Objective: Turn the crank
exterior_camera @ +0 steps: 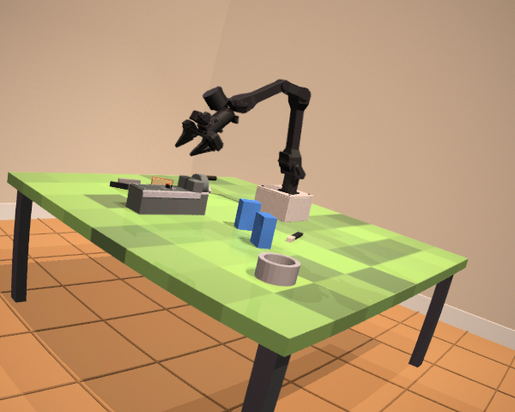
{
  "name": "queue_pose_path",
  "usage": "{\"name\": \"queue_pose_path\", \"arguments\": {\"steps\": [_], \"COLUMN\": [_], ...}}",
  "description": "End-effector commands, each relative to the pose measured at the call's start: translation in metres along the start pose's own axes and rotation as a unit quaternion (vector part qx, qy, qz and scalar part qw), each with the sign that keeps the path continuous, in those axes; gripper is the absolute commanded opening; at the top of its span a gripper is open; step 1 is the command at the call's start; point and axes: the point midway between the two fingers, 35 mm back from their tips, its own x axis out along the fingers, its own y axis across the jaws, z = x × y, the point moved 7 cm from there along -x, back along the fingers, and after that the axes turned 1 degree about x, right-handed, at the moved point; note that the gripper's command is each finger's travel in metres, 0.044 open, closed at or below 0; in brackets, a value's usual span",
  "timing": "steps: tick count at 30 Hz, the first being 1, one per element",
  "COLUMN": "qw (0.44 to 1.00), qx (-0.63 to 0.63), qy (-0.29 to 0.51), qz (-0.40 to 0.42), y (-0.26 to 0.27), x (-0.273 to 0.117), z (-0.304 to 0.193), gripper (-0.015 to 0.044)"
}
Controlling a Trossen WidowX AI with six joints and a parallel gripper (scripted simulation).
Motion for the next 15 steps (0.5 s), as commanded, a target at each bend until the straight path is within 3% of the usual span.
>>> {"name": "queue_pose_path", "arguments": {"steps": [1,15], "qw": [1.000,0.999], "qx": [0.001,0.019], "qy": [0.007,-0.003], "qz": [0.005,0.041], "y": [-0.004,-0.025], "x": [-0.009,-0.067], "z": [-0.004,-0.069], "gripper": [0.0440,0.0440]}}
